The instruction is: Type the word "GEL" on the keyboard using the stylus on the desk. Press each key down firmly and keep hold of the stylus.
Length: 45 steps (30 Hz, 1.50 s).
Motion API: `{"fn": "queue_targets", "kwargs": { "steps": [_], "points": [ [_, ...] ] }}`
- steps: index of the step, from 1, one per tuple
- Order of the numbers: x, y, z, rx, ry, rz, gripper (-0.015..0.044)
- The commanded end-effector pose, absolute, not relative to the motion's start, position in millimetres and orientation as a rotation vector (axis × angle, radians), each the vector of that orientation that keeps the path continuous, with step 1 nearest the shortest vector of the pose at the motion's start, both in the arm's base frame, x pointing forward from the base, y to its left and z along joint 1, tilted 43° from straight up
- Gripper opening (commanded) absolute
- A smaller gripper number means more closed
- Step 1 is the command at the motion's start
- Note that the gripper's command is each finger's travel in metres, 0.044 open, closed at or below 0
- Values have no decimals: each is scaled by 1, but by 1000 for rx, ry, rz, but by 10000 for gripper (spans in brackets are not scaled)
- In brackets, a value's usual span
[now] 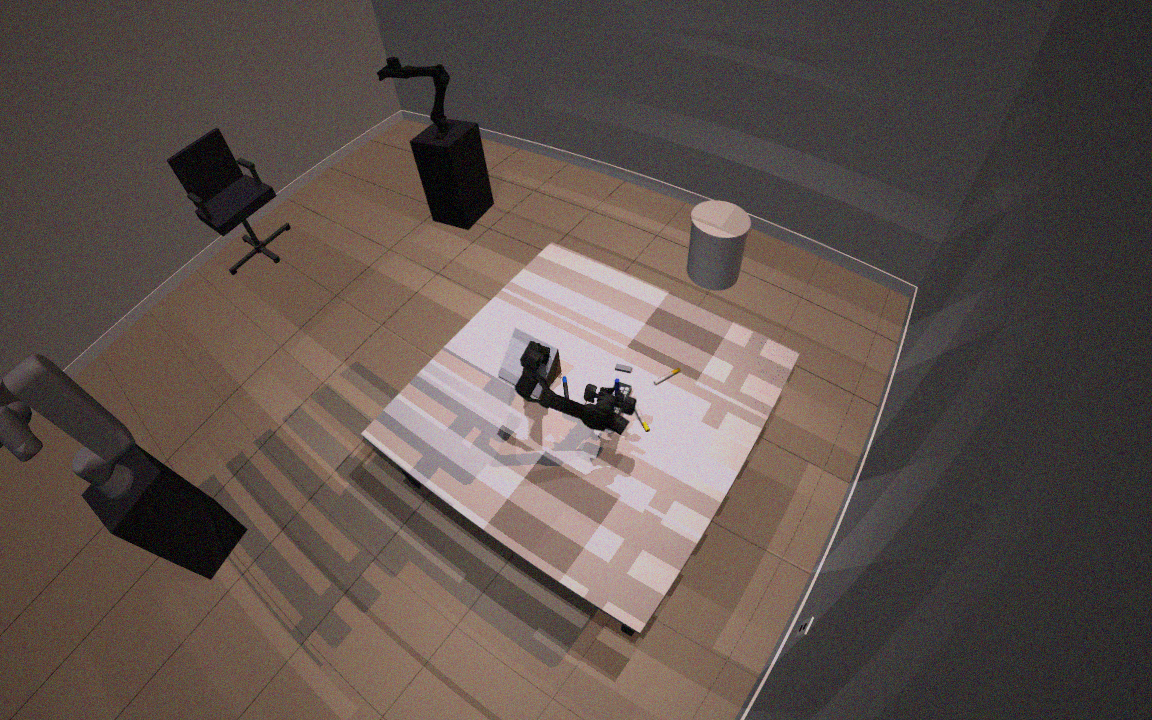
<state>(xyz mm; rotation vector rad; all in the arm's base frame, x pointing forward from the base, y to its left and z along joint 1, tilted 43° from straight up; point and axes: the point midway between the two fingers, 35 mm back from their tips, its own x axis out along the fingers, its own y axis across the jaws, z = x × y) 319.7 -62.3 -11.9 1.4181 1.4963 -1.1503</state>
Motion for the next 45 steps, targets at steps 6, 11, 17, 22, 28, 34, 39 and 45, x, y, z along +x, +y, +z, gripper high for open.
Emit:
{"fn": "queue_targets", "kwargs": {
  "steps": [6,11,17,22,28,34,39,45],
  "points": [
    [323,-44,10,1418,1490,-1143,81],
    [323,-47,6,1409,1490,-1143,78],
    [327,-48,9,1411,1490,-1143,0],
    [338,-52,15,1416,1490,-1143,0],
    [341,-56,15,1418,1489,-1143,0],
    [340,-67,3,1418,1489,-1143,0],
    [341,-69,1,1418,1489,-1143,79],
    [341,-71,-2,1418,1489,-1143,81]
  ]
}}
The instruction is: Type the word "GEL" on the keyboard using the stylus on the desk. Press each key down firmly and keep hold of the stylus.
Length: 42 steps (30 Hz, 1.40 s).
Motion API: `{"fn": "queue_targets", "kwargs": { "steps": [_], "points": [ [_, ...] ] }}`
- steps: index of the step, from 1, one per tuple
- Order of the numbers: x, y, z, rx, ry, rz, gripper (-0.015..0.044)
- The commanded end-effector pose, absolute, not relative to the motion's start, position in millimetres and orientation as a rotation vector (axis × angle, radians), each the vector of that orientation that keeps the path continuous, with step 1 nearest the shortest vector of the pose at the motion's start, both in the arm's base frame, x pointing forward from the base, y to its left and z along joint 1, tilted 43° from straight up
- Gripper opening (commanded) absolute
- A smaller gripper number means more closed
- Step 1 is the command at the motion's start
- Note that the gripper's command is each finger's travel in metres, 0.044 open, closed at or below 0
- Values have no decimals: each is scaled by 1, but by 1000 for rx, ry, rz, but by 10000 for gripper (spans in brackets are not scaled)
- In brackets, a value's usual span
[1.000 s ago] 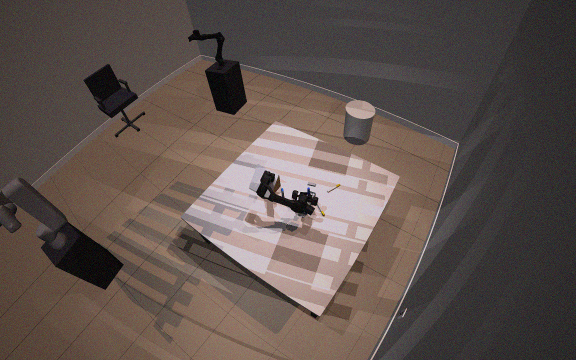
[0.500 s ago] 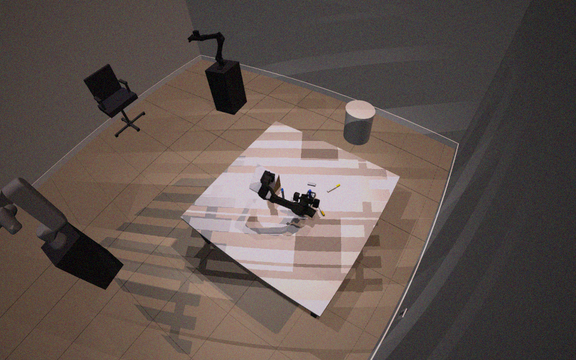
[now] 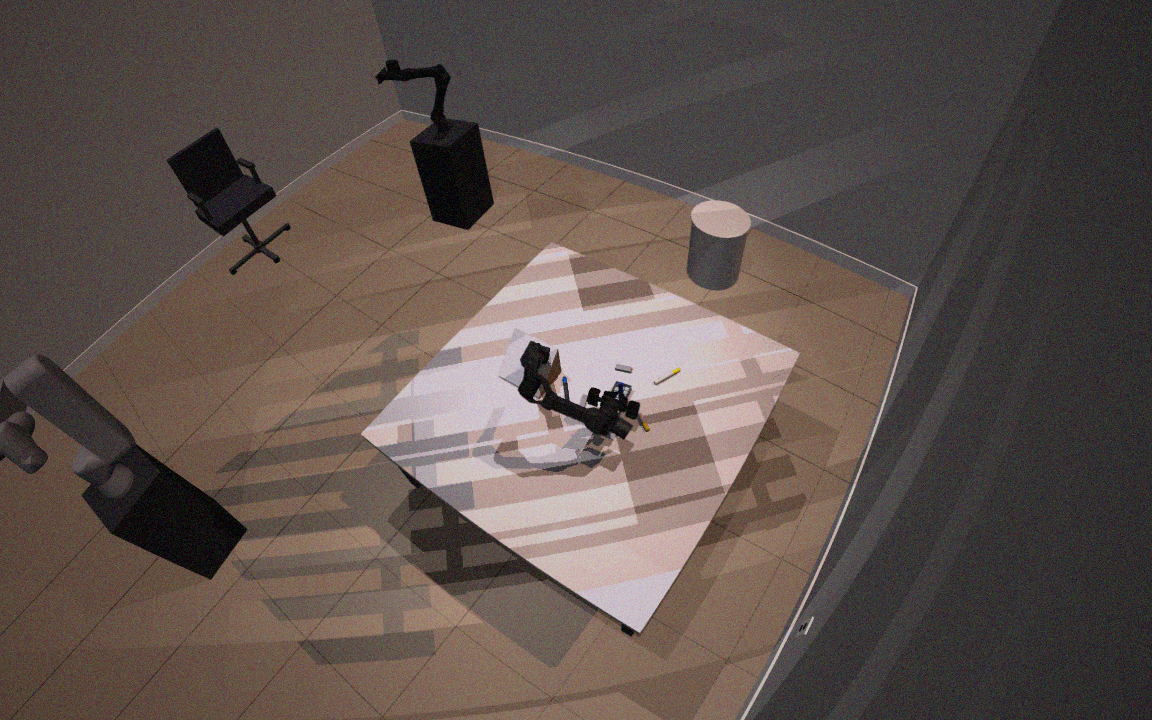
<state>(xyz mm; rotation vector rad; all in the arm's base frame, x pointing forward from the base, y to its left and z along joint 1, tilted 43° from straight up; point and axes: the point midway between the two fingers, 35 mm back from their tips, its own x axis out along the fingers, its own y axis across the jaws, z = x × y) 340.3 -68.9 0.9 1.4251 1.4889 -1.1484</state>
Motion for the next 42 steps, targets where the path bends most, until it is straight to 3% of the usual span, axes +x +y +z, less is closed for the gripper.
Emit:
{"fn": "queue_targets", "kwargs": {
  "steps": [1,42],
  "points": [
    [341,-71,-2,1417,1489,-1143,81],
    [339,-77,-7,1417,1489,-1144,81]
  ]
}}
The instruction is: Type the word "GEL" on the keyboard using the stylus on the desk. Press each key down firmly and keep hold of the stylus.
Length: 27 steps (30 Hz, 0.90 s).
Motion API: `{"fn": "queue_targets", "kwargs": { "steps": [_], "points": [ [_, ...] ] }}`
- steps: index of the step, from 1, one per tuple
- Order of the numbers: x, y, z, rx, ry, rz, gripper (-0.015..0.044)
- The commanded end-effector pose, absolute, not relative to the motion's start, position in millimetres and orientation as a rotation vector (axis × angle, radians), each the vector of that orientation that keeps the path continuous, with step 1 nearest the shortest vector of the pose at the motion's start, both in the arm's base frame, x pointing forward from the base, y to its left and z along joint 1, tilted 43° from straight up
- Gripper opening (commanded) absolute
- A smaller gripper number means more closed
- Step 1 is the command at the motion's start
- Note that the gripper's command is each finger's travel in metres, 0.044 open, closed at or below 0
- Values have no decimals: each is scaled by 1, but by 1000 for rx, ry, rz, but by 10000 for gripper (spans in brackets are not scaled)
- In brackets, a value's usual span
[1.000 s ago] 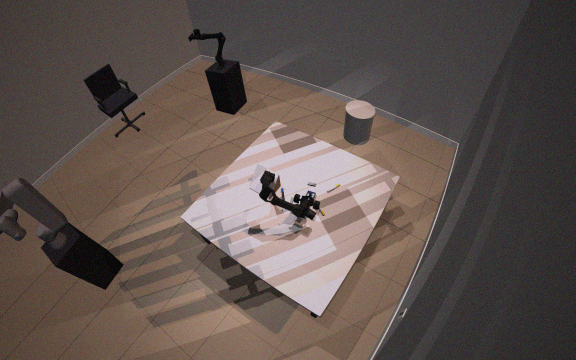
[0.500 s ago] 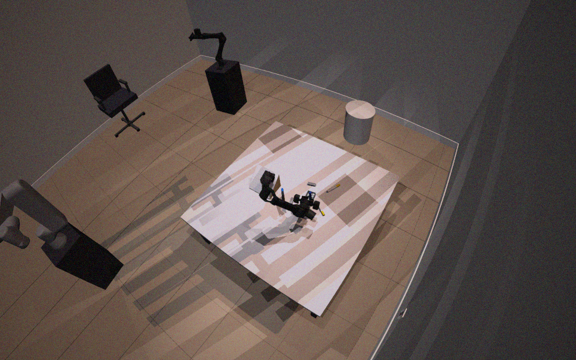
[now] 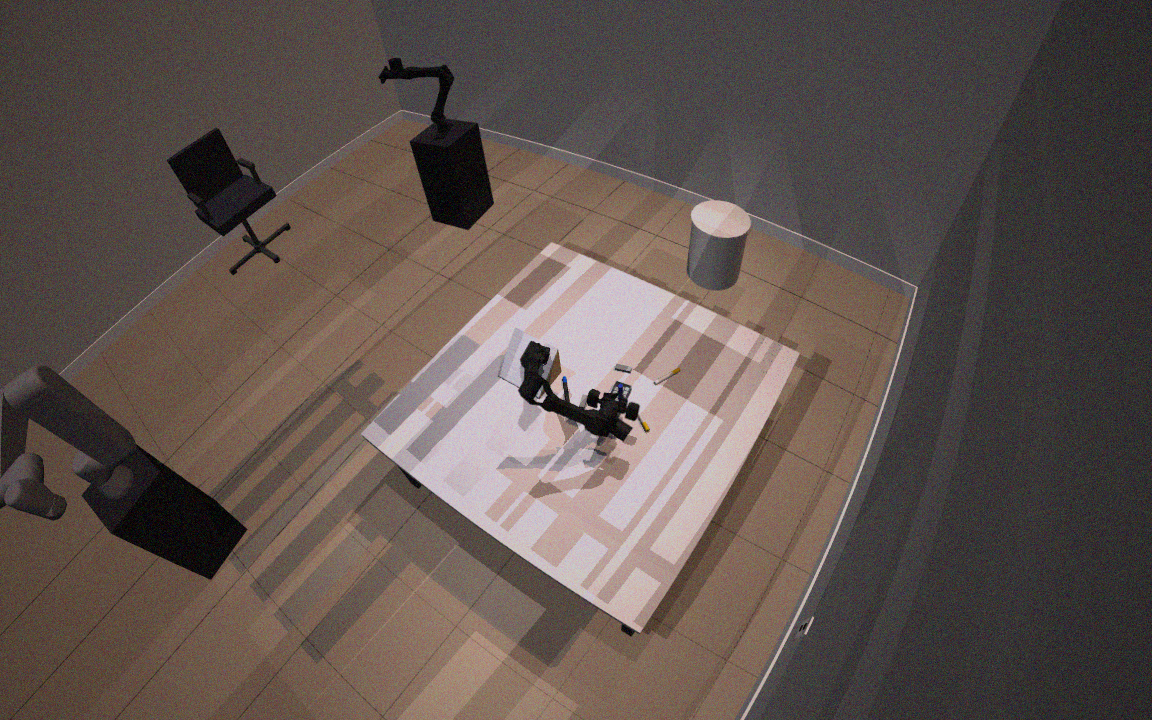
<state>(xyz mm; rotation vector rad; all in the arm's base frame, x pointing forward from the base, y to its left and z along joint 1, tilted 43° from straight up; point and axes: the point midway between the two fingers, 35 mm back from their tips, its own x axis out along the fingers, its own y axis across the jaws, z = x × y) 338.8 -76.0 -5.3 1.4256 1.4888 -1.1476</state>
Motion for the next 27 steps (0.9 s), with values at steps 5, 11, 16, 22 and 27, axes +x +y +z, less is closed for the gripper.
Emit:
{"fn": "queue_targets", "kwargs": {
  "steps": [5,11,16,22,27],
  "points": [
    [339,-79,-9,1417,1489,-1144,81],
    [338,-81,-10,1417,1489,-1144,81],
    [338,-82,-12,1417,1489,-1144,81],
    [338,-81,-11,1417,1489,-1144,81],
    [338,-80,-10,1417,1489,-1144,81]
  ]
}}
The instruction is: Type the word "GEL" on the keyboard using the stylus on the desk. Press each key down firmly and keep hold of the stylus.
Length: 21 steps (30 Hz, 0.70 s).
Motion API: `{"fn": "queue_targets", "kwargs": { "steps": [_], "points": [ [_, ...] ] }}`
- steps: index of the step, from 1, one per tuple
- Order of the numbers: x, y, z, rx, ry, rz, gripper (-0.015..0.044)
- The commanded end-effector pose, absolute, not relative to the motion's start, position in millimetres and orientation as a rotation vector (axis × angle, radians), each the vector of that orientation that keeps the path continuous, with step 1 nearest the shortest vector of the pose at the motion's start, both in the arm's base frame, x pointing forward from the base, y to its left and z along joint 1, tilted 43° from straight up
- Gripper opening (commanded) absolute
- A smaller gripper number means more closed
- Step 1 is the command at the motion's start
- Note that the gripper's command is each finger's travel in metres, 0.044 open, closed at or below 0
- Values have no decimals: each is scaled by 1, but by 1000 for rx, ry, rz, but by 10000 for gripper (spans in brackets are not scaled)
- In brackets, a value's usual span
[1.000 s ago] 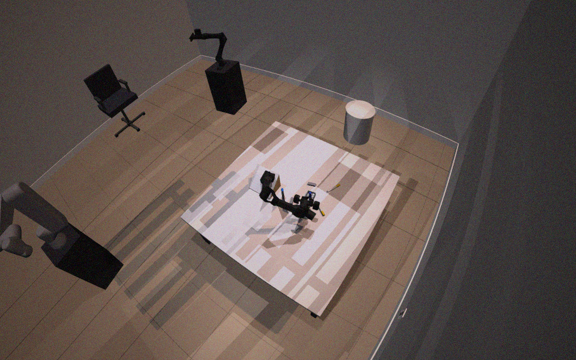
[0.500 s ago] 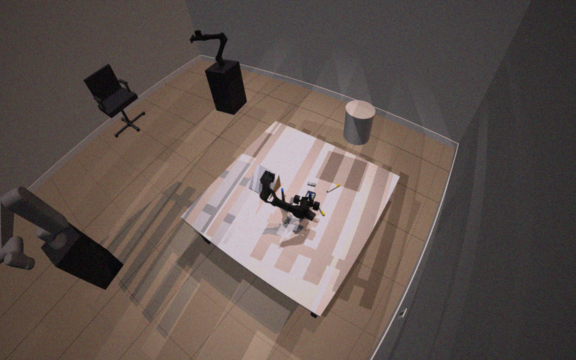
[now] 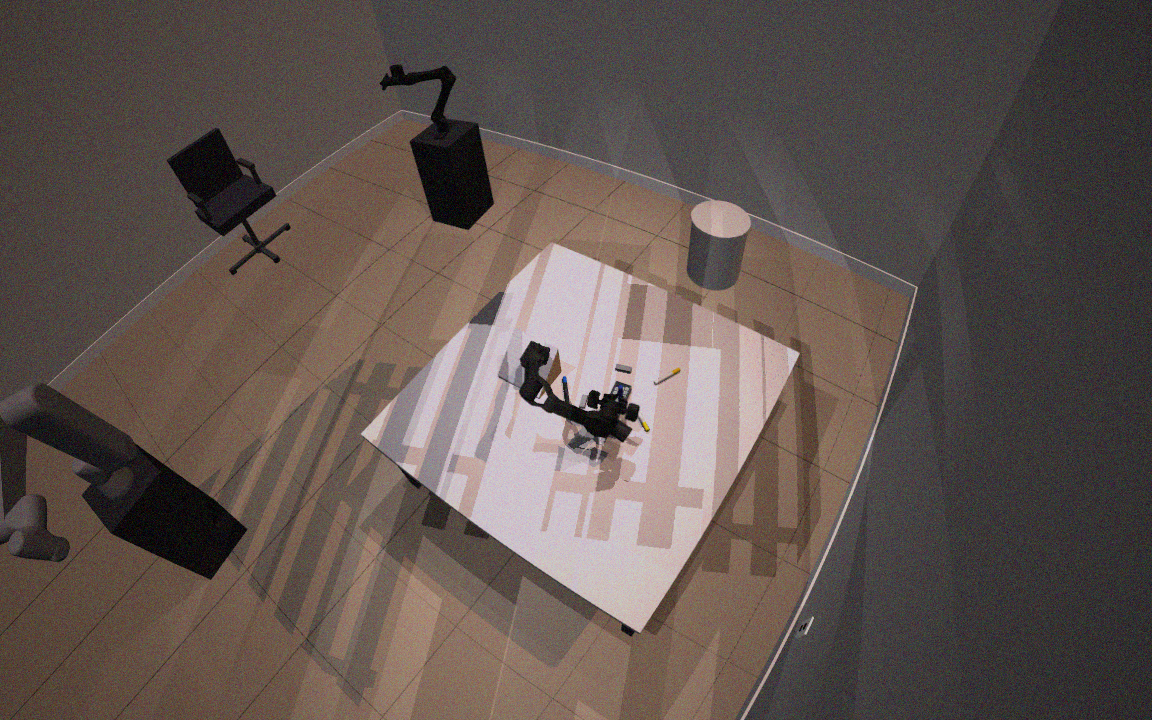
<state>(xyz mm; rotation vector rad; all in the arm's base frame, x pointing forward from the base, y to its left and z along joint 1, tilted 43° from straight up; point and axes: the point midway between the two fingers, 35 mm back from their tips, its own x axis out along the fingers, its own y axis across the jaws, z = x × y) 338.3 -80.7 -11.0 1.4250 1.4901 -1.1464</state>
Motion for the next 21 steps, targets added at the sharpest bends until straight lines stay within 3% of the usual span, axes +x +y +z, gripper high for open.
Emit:
{"fn": "queue_targets", "kwargs": {
  "steps": [1,21],
  "points": [
    [339,-79,-8,1417,1489,-1144,81],
    [339,-58,14,1409,1489,-1143,85]
  ]
}}
